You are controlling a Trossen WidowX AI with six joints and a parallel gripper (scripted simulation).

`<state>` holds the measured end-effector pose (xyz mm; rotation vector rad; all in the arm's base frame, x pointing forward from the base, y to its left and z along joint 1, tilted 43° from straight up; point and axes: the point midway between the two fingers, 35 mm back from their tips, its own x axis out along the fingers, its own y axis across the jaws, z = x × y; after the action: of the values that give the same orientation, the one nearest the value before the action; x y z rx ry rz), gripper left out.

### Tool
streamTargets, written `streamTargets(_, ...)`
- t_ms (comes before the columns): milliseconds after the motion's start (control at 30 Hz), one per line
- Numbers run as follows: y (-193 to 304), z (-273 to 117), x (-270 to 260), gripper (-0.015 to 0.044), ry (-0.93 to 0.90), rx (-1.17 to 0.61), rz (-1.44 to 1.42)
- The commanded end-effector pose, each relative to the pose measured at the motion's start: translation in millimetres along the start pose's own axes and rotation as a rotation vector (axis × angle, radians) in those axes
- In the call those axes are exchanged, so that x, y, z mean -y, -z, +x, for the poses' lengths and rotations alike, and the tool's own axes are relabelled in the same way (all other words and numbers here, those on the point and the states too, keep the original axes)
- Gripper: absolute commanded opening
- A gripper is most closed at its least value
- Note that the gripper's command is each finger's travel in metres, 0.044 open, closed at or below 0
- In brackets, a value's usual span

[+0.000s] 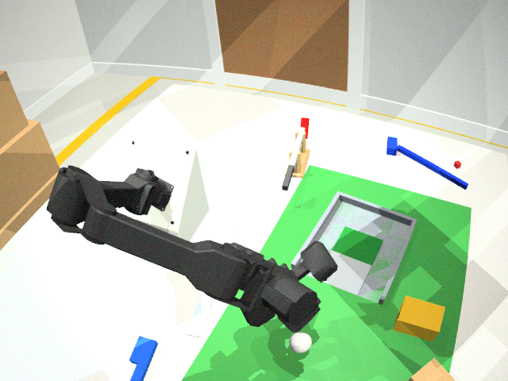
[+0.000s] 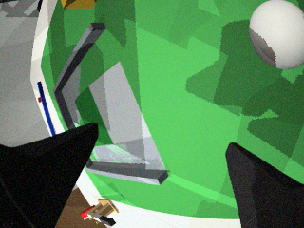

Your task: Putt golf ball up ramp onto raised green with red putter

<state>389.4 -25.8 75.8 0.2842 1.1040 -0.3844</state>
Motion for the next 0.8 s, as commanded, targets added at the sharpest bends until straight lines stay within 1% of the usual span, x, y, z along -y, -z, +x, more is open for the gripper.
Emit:
streamTargets(0, 38, 17, -34, 0.0440, 0.019, -0.082, -0.302)
streamTargets(133, 79, 30, -66, 0.0440, 0.020, -0.159, -0.623)
streamTargets(333, 169, 46, -106, 0.0440, 0.013, -0.292, -1.157)
streamTargets(500, 223, 52, -118, 0.0440, 0.018, -0.378, -1.610)
streamTargets(667, 295, 58, -120, 0.0440, 0.031, -0.505, -2.229)
streamTargets(700, 304, 58, -119, 0.0440, 0.031, -0.528, -2.319)
streamTargets(767, 311, 58, -118, 0.0440, 0.030, -0.547, -2.390)
